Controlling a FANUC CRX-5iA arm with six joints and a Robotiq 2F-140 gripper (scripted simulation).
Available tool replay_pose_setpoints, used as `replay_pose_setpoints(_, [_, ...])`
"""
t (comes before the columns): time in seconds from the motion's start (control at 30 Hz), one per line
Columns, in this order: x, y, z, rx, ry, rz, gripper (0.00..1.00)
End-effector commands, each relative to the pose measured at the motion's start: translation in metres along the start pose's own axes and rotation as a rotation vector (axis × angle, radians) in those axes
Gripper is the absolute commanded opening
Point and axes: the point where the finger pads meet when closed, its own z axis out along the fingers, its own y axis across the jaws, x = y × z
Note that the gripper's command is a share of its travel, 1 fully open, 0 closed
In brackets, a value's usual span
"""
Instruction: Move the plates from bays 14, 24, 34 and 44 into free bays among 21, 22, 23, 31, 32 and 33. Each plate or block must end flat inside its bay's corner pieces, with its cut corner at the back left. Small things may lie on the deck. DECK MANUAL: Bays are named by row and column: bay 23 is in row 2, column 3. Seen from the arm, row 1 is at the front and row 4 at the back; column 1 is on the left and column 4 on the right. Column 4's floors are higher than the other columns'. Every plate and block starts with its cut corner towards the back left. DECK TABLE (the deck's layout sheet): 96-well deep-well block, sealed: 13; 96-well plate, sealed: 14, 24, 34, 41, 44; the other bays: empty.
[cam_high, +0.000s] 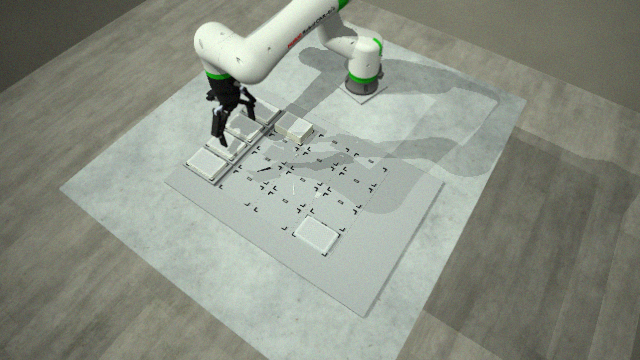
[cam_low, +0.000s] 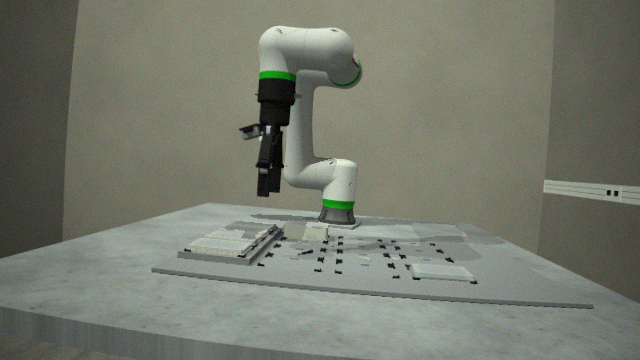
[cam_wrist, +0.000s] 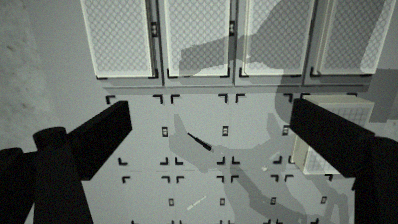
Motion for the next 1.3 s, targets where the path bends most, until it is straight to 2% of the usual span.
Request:
replay_pose_setpoints(0.0, [0.013, -0.001, -0.002, 0.002, 0.000, 0.000, 1.00])
replay_pose_setpoints(0.83, [0.105, 0.000, -0.010, 0.002, 0.001, 0.000, 1.00])
replay_pose_setpoints(1.03, [0.121, 0.000, -0.012, 0.002, 0.001, 0.000, 1.00])
replay_pose_setpoints(1.27, [0.121, 0.000, -0.012, 0.002, 0.001, 0.000, 1.00])
